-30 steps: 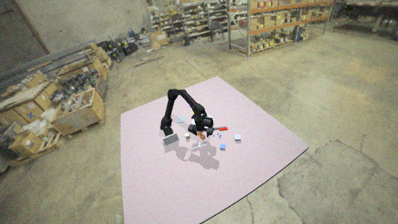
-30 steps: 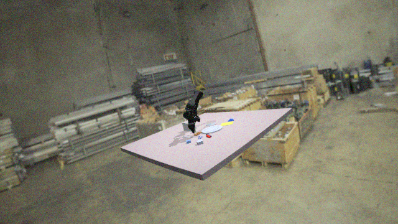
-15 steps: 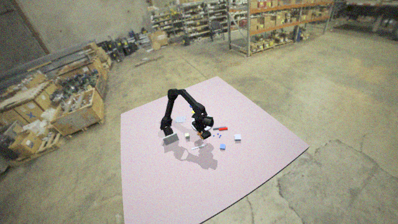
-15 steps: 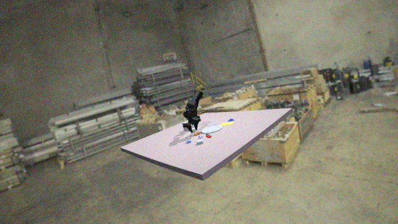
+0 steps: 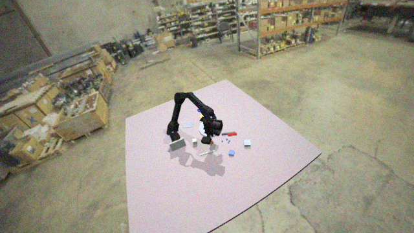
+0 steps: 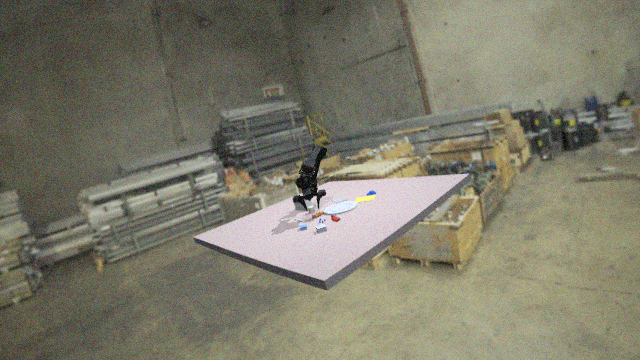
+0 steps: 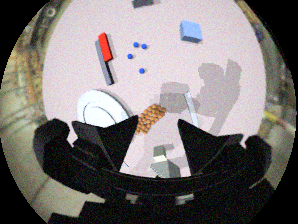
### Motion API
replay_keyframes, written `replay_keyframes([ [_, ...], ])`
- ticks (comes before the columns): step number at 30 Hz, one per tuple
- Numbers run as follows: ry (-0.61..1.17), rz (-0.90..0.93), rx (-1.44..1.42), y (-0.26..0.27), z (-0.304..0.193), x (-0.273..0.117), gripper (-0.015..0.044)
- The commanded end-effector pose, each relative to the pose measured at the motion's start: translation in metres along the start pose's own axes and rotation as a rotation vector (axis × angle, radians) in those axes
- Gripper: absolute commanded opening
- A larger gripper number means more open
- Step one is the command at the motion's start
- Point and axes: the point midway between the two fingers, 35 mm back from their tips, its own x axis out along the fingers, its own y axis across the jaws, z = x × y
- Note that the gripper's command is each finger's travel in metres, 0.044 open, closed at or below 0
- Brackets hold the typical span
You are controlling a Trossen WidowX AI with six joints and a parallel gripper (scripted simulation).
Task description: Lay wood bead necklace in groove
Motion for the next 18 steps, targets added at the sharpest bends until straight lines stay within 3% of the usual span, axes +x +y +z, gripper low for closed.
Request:
replay_keyframes([
  [1, -0.001, 0.001, 0.075, 0.001, 0.001, -0.001, 0.0310],
  [18, -0.008, -0.002, 0.069, 0.001, 0.002, 0.012, 0.0310],
])
